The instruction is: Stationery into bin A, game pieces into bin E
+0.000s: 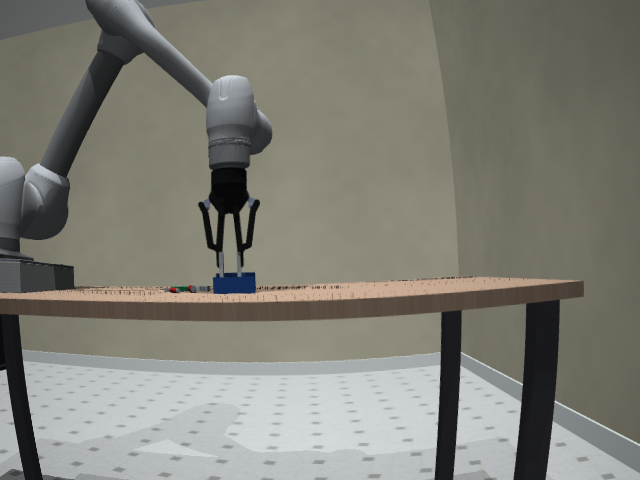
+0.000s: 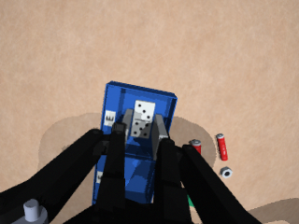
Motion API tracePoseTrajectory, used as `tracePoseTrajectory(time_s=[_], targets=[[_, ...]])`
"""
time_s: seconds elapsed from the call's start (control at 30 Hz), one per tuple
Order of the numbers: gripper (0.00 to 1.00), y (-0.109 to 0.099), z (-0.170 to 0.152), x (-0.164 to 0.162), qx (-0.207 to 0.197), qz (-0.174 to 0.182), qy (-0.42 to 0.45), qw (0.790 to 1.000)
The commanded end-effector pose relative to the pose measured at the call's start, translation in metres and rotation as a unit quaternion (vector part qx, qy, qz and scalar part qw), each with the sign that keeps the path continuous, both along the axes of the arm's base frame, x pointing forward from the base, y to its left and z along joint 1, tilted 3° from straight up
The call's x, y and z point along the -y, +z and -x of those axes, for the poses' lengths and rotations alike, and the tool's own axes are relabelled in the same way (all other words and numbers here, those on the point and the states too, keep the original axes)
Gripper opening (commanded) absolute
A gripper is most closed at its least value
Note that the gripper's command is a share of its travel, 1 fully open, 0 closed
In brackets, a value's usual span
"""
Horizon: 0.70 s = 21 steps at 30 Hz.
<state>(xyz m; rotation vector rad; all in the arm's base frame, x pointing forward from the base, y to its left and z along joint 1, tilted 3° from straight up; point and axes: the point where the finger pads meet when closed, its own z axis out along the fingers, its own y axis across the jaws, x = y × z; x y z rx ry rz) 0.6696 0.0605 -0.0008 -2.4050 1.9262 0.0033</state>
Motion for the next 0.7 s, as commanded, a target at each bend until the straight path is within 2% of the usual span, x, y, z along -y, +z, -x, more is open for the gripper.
tracePoseTrajectory(time_s=[0.0, 0.17, 0.67], targets=[[0.19, 0.000, 0.000, 0.000, 0.000, 0.000, 0.000, 1.000], [0.19, 0.000, 0.000, 0.000, 0.000, 0.000, 0.000, 1.000], [0.19, 0.017, 0.001, 0.001, 0.000, 0.000, 0.000, 1.000]])
